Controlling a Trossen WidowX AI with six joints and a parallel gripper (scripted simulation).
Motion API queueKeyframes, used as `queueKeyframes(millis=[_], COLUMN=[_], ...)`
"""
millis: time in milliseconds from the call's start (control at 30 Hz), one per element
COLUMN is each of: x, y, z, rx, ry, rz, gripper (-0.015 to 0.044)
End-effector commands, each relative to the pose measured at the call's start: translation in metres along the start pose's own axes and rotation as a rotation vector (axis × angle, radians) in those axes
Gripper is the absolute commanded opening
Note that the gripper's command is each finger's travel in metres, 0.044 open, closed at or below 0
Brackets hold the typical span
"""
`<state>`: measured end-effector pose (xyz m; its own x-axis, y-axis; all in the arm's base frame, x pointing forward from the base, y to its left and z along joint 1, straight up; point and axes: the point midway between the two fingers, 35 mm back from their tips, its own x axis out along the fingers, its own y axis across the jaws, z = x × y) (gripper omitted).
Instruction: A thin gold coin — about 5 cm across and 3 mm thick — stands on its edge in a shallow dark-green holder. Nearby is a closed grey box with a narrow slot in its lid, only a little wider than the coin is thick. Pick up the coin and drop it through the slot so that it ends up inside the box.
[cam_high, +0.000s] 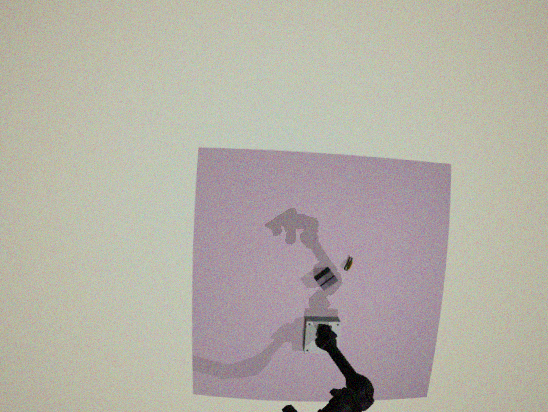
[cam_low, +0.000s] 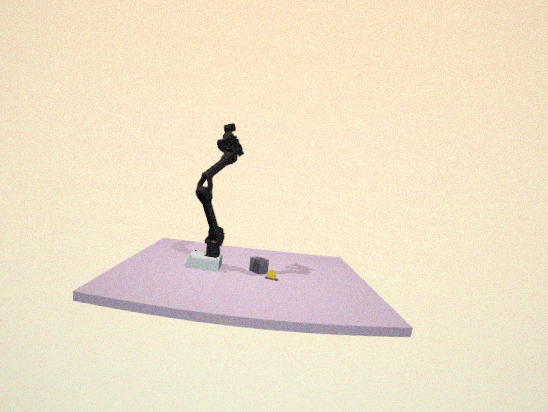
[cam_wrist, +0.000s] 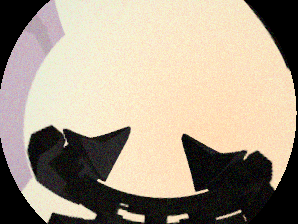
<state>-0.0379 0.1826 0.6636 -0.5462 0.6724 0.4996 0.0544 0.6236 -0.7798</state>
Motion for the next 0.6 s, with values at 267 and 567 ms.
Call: queueKeyframes(millis=[267, 567], x=[-0.012, -0.068], y=[0.045, 0.126], z=[-0.063, -0.156], rx=[0.227, 0.533], ry=[0.239, 0.636], rz=[0.078, 0.179], gripper=[0.0164, 0.0161])
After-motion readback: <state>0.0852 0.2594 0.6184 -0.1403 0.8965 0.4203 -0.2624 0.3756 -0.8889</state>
